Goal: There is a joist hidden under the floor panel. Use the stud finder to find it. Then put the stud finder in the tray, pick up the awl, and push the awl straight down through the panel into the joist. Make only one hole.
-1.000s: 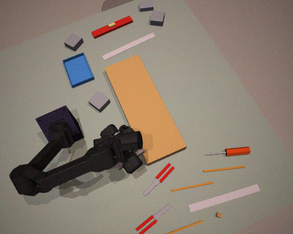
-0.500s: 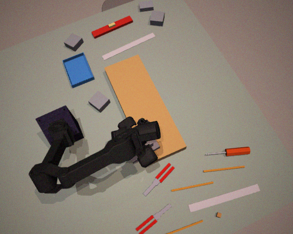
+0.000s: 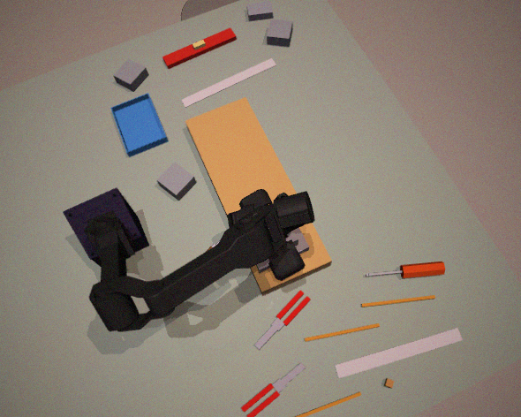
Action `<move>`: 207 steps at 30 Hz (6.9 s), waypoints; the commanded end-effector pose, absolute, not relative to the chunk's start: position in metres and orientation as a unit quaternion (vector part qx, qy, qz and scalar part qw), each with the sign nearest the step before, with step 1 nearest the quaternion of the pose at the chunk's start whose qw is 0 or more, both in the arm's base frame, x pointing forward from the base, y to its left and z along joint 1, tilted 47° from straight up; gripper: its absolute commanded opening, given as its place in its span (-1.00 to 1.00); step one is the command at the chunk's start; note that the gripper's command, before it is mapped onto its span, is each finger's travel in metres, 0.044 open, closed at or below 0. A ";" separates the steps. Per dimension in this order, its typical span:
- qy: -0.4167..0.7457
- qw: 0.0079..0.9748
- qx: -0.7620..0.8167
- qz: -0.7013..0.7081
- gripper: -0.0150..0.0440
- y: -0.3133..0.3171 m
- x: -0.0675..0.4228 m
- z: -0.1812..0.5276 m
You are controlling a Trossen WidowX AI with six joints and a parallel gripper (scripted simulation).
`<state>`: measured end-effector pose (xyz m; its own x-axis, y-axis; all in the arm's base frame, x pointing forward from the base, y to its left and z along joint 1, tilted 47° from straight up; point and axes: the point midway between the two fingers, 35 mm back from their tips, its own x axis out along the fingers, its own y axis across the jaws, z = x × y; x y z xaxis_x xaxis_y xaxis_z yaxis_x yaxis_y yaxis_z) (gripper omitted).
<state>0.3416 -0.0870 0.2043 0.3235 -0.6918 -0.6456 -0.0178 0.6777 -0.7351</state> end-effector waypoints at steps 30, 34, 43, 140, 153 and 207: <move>0.527 0.749 -0.326 -0.234 -0.49 -0.116 0.357 0.175; 0.526 0.749 -0.327 -0.234 -0.49 -0.121 0.357 0.171; 0.526 0.749 -0.327 -0.234 -0.49 -0.129 0.357 0.164; 0.527 0.750 -0.325 -0.232 -0.49 -0.030 0.358 0.034; 0.527 0.750 -0.325 -0.232 -0.49 -0.013 0.358 0.016; 0.527 0.752 -0.322 -0.231 -0.49 0.058 0.358 -0.059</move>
<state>0.3589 0.0527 -0.0536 0.3389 -0.6896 -0.6400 0.0102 0.6829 -0.7304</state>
